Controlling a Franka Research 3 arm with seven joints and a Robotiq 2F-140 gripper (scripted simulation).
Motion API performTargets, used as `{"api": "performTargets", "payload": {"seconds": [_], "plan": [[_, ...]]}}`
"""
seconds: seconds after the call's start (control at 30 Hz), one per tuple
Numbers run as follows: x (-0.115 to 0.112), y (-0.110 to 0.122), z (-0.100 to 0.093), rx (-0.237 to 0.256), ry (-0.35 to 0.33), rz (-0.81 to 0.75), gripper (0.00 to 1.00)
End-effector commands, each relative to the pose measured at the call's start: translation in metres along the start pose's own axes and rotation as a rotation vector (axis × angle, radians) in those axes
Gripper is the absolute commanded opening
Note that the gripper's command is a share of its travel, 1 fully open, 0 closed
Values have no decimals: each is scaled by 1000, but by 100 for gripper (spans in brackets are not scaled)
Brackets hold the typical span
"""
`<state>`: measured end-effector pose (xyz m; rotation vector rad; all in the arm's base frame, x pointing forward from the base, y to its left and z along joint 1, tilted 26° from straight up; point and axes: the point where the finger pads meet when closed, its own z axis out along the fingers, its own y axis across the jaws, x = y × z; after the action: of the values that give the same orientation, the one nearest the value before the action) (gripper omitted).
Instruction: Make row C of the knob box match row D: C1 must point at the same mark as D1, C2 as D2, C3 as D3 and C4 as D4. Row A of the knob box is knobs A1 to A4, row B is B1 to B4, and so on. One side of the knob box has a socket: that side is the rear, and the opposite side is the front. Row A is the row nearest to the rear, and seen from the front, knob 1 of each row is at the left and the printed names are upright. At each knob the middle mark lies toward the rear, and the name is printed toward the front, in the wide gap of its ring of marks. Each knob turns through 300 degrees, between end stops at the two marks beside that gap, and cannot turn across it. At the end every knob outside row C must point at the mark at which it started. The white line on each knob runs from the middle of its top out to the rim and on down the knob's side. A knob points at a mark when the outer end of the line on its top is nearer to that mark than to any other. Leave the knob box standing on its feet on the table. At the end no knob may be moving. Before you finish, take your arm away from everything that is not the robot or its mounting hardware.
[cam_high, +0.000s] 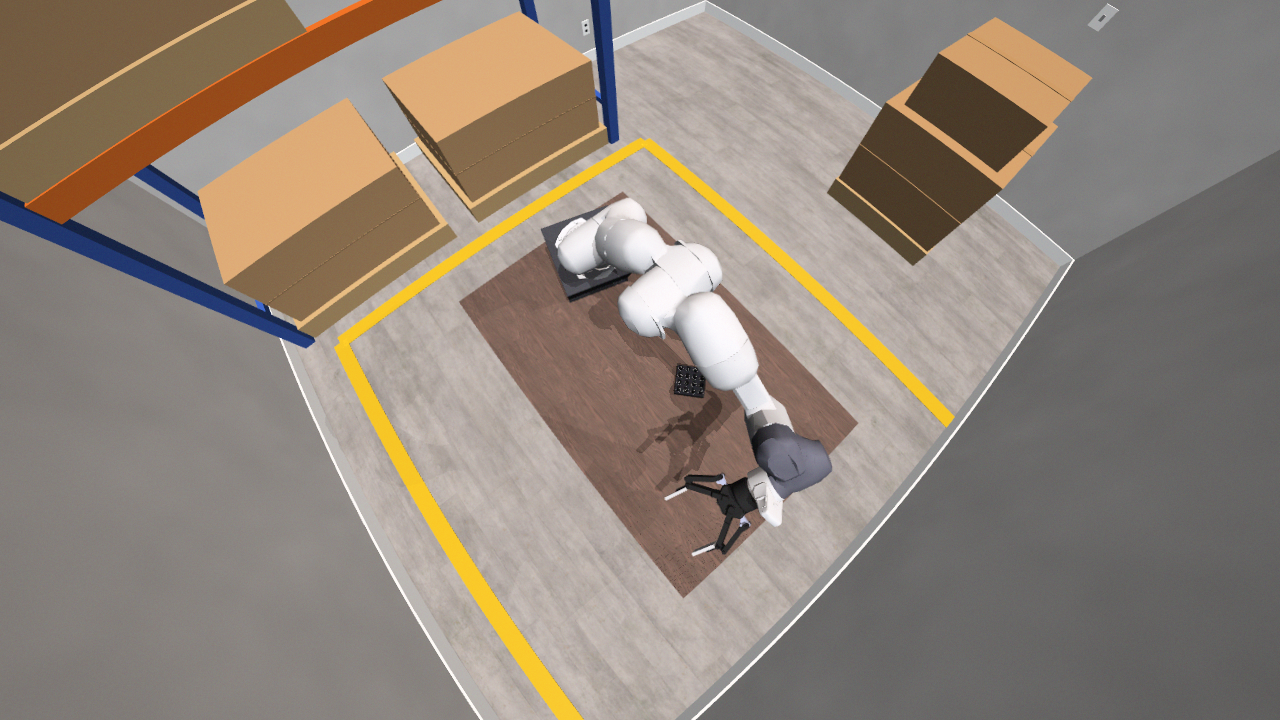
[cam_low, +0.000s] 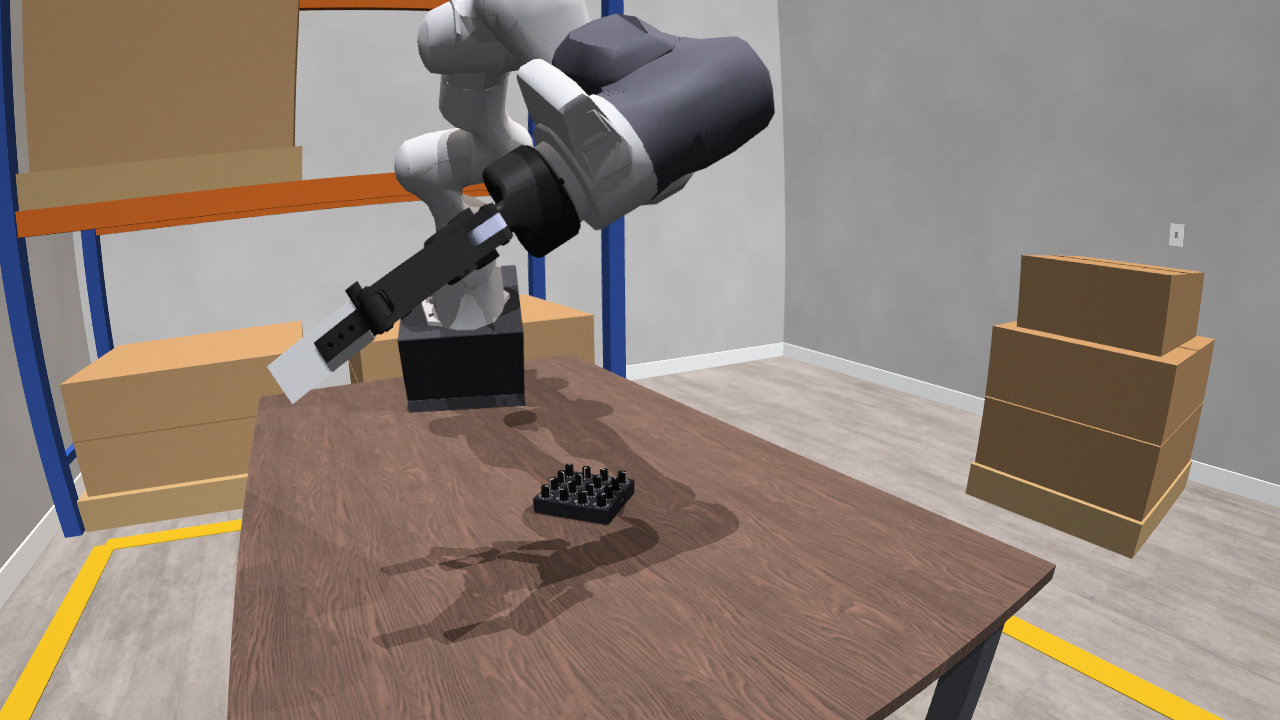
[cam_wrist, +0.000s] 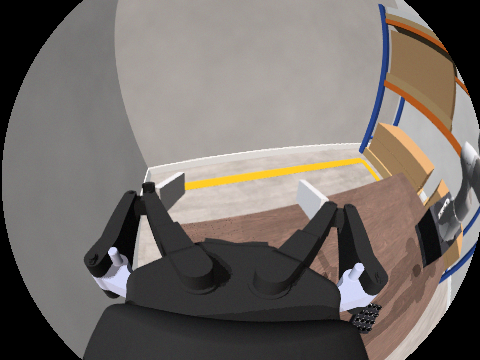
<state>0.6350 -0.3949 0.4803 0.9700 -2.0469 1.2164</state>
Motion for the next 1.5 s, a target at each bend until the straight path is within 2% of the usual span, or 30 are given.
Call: {"api": "performTargets", "payload": {"seconds": [0.0,0.17,0.23,0.27,0.43,1.4,1.43,1.47], "plan": [[-5,10,-2,-38,-33,-126,100],[-16,24,-15,-68,-103,-203,100],[-16,24,-15,-68,-103,-203,100],[-21,30,-21,-79,-133,-235,100],[-30,42,-33,-97,-194,-301,100],[-31,43,-33,-98,-196,-303,100],[-44,60,-53,-117,-288,-401,100],[-45,60,-53,-117,-291,-403,100]]}}
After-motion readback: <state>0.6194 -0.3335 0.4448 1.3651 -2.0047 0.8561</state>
